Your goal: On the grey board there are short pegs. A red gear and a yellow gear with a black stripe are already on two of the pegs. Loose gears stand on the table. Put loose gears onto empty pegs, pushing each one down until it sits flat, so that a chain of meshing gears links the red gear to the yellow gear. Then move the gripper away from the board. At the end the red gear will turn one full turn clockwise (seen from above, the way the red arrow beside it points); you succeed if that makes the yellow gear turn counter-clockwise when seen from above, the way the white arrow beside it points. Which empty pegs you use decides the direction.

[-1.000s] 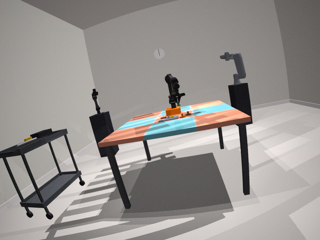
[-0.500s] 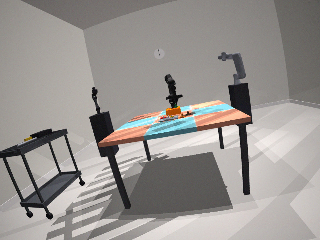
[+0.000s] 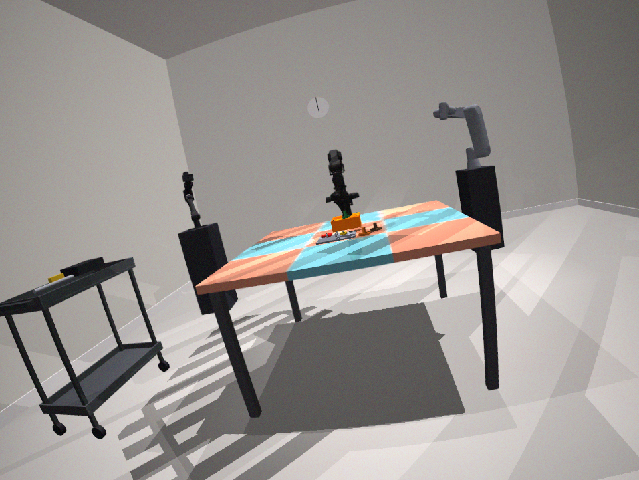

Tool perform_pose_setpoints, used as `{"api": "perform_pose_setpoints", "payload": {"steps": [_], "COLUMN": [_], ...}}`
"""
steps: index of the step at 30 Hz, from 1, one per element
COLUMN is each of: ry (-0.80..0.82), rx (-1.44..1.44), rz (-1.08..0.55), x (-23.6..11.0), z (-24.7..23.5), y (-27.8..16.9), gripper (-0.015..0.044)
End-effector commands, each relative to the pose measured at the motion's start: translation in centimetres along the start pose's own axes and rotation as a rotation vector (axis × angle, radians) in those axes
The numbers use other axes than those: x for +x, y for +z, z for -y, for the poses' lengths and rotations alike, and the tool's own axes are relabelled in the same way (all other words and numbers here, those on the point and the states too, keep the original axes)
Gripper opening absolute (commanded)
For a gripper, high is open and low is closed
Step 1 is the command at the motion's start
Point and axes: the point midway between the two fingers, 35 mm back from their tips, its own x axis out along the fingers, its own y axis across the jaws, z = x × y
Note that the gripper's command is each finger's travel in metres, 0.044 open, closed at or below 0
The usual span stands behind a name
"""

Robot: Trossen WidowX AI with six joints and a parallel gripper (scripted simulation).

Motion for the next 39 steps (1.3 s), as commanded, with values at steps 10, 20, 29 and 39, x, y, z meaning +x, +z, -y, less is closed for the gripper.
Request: {"api": "perform_pose_setpoints", "payload": {"steps": [10, 20, 29, 39], "ry": [-0.003, -0.003, -0.004, -0.005], "rx": [-0.007, -0.013, -0.018, -0.023], "rz": [0.002, 0.003, 0.003, 0.004], "x": [0.9, 1.6, 2.3, 3.0], "z": [2.3, 4.2, 6.0, 8.1], "y": [1.9, 3.3, 4.3, 5.4], "gripper": [0.0, 0.0, 0.0, 0.0]}}
